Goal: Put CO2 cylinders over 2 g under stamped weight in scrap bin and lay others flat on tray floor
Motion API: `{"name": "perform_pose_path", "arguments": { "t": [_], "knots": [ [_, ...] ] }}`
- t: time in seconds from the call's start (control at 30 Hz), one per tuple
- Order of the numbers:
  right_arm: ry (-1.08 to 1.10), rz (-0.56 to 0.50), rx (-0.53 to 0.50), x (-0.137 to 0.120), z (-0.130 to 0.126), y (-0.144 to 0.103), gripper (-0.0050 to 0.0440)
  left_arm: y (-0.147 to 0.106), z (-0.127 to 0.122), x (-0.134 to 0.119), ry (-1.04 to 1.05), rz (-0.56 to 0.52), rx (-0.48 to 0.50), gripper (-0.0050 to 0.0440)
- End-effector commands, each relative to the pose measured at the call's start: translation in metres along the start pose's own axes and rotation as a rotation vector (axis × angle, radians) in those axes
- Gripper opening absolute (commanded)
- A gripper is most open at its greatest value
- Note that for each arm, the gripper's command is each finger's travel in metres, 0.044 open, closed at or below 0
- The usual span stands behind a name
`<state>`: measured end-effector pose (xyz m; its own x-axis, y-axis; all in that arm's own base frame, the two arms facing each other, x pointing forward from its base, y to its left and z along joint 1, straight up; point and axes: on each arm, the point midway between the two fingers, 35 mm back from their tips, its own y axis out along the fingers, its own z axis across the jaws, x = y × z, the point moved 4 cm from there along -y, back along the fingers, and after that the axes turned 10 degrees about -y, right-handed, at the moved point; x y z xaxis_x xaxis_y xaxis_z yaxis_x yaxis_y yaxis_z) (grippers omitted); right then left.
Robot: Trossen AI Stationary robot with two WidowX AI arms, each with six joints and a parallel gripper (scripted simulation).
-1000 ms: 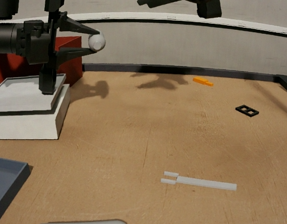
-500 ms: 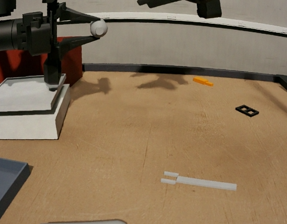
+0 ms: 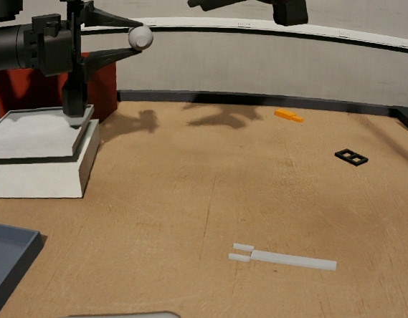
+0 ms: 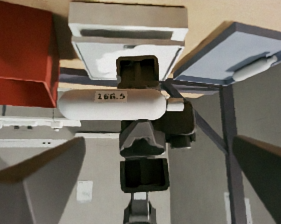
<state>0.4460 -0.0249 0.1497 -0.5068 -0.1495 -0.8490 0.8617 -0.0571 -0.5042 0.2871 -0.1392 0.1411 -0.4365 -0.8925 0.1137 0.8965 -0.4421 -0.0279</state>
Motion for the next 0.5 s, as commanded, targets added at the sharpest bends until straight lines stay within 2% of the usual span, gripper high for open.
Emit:
{"name": "perform_pose_path", "arguments": {
  "t": [0.0,0.07,0.47],
  "knots": [
    [0.002,0.026,0.006,-0.0144,0.0024,0.0069,0.0440,0.0036,0.0158,0.0010,0.000,-0.005,0.053,-0.0050],
    [0.003,0.026,0.006,-0.0150,0.0025,0.0085,0.0440,0.0021,0.0099,0.0008,0.000,-0.003,0.034,-0.0050],
    [0.003,0.020,0.005,-0.0124,0.0020,0.0086,0.0440,0.0021,0.0099,0.0008,0.000,-0.003,0.034,-0.0050]
  ]
}}
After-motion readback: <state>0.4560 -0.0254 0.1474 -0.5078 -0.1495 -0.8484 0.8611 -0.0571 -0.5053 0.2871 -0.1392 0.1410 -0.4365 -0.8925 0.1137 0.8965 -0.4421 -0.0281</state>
